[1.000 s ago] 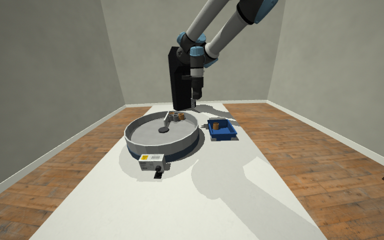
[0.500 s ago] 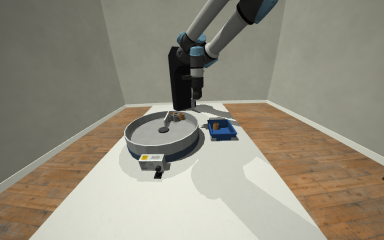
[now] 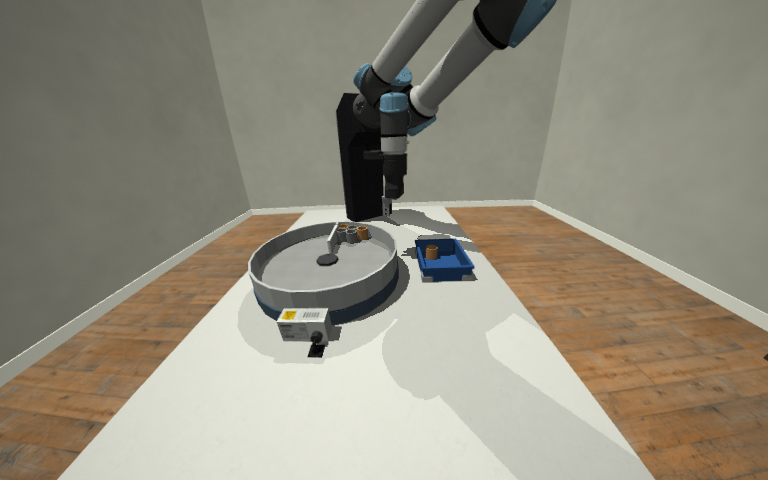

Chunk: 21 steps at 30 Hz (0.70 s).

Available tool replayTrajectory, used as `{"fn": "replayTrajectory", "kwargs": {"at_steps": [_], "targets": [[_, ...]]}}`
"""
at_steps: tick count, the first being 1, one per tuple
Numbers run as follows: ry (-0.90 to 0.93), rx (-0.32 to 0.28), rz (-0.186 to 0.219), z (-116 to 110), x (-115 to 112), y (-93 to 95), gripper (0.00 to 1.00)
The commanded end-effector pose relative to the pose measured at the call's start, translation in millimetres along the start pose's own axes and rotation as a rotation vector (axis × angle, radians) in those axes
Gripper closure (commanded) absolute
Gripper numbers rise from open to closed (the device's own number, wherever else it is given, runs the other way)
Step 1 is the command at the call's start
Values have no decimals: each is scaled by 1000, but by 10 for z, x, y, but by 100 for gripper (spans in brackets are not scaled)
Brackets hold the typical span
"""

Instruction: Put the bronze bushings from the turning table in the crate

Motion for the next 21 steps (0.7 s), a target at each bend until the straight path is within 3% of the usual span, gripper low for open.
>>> {"fn": "replayTrajectory", "kwargs": {"at_steps": [1, 12, 13, 17, 21], "targets": [[-12, -2, -1, -80, -184, -460, 55], [-12, -2, -1, -80, -184, -460, 55], [-3, 0, 0, -16, -37, -92, 55], [-12, -2, -1, -78, -184, -461, 55], [-12, -2, -1, -78, -184, -461, 55]]}}
Point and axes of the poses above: the point where the finger pads meet when closed, its own y axis out along the fingers, its own x axis across the jaws, z = x × y, the point moved 7 cm from there along -y, back along the fingers, and after that the axes turned 13 degrees about y, right-handed, at the moved point
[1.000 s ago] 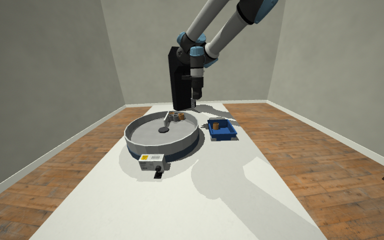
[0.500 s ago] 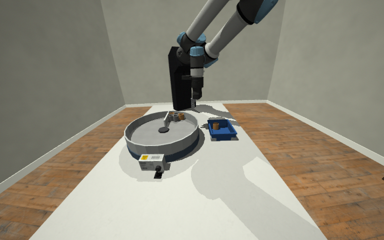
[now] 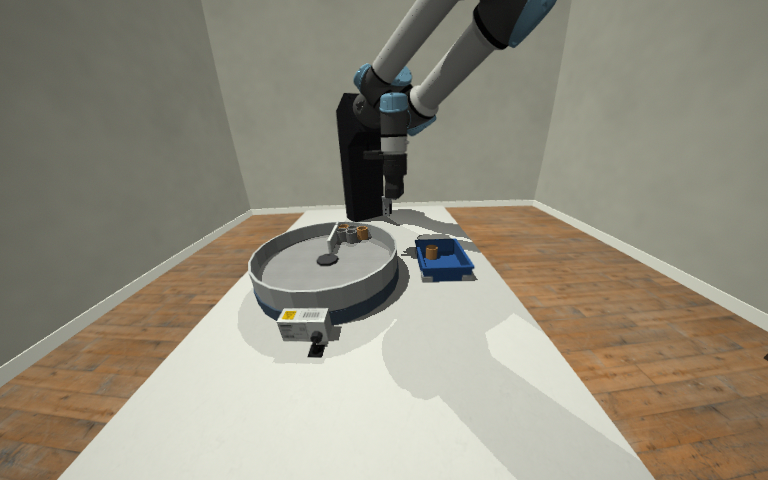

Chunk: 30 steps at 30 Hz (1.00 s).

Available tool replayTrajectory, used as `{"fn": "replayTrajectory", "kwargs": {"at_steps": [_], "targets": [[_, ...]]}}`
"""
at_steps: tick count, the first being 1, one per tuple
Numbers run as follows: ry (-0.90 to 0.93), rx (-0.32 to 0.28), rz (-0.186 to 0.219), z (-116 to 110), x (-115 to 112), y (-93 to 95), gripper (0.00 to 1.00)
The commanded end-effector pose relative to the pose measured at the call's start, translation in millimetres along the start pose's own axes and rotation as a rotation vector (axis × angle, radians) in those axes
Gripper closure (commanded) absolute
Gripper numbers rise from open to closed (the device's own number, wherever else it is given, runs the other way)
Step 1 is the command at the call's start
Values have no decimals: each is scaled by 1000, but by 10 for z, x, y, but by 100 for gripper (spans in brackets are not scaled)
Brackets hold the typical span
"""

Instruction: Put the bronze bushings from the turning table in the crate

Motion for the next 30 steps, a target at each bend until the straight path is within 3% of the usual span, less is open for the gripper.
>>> {"fn": "replayTrajectory", "kwargs": {"at_steps": [1, 8, 9, 13, 25, 26, 30], "targets": [[-12, -2, -1, -79, -184, -461, 55], [-12, -2, -1, -79, -184, -461, 55], [-3, -1, 0, -16, -38, -93, 55], [-12, -2, -1, -77, -185, -461, 55], [-12, -2, -1, -77, -185, -461, 55], [-3, -1, 0, -17, -37, -93, 55], [-12, -2, -1, -83, -183, -461, 55]]}}
Point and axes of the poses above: the point where the finger pads meet when closed, its own y axis out along the fingers, its own x axis across the jaws, z = x × y, the point moved 7 cm from there along -y, back along the fingers, and after that the axes turned 13 degrees about y, right-handed, at the moved point
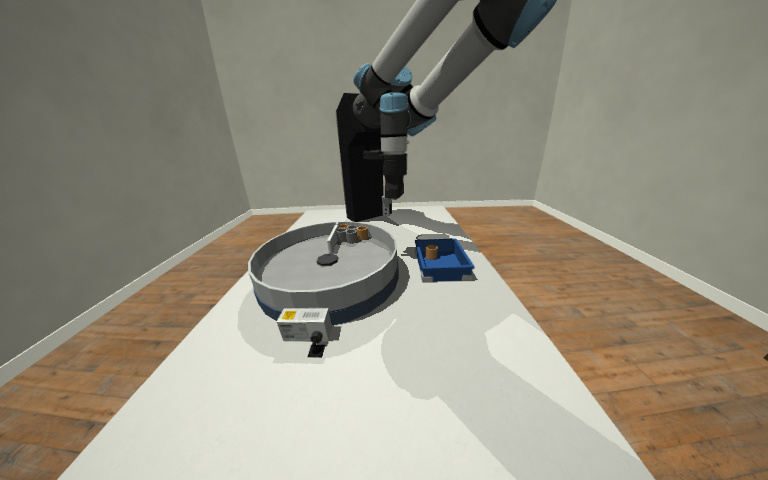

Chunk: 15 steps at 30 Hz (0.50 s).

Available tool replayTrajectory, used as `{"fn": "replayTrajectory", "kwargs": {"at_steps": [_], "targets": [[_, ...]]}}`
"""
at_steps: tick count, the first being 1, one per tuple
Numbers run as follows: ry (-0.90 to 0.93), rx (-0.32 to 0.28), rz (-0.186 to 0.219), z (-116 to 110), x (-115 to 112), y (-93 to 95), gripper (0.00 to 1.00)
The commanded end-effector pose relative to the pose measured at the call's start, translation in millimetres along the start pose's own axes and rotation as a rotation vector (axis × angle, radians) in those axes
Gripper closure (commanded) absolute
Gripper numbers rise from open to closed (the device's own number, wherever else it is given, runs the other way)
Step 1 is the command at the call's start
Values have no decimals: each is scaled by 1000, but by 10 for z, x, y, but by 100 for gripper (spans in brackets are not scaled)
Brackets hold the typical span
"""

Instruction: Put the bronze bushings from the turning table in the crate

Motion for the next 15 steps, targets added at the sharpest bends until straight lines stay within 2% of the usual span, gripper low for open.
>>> {"fn": "replayTrajectory", "kwargs": {"at_steps": [1, 12, 13, 15], "targets": [[-12, -2, -1, -82, -183, -460, 55], [-12, -2, -1, -82, -183, -460, 55], [-3, 0, 0, -17, -37, -92, 55], [-7, -1, 0, -49, -110, -276, 55]]}}
Point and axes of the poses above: the point where the finger pads meet when closed, its own y axis out along the fingers, its own x axis across the jaws, z = x × y, the point moved 7 cm from there along -y, back along the fingers, and after that the axes turned 13 degrees about y, right-handed, at the moved point
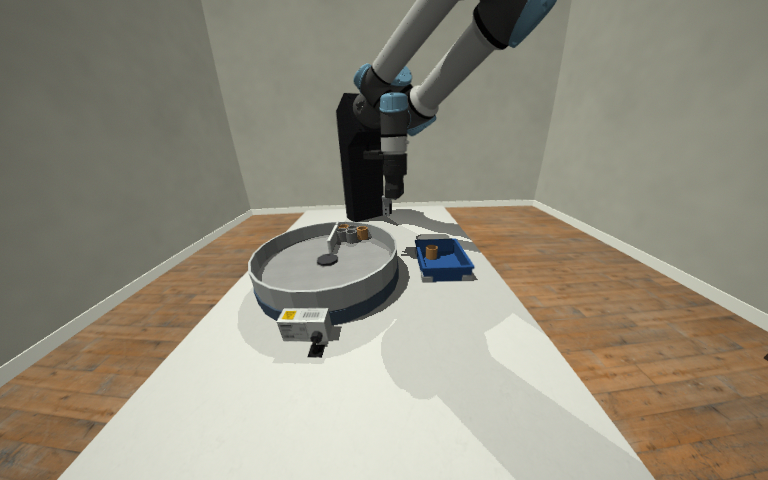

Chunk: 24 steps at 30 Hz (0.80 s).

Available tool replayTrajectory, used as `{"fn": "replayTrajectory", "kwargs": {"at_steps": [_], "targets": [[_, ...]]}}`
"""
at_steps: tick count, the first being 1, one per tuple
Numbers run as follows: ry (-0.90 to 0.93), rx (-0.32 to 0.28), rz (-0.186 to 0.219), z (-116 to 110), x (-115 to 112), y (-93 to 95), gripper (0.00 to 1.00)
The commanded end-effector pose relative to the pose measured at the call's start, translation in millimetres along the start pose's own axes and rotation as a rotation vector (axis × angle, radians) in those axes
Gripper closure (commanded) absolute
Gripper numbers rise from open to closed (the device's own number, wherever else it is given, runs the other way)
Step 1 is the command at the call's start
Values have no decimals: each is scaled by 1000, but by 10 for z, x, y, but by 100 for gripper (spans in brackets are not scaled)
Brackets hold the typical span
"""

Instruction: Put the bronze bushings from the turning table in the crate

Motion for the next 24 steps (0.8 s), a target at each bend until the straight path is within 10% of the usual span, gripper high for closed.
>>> {"fn": "replayTrajectory", "kwargs": {"at_steps": [1, 14, 15, 19, 24], "targets": [[-9, -1, -1, -65, -147, -368, 55], [-12, -2, -1, -81, -183, -460, 55], [-3, 0, 0, -17, -37, -92, 55], [-12, -2, -1, -80, -184, -460, 55], [-12, -2, -1, -80, -184, -460, 55]]}}
Point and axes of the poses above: the point where the finger pads meet when closed, its own y axis out along the fingers, its own x axis across the jaws, z = x × y, the point moved 7 cm from there along -y, back along the fingers, and after that the axes turned 13 degrees about y, right-handed, at the moved point
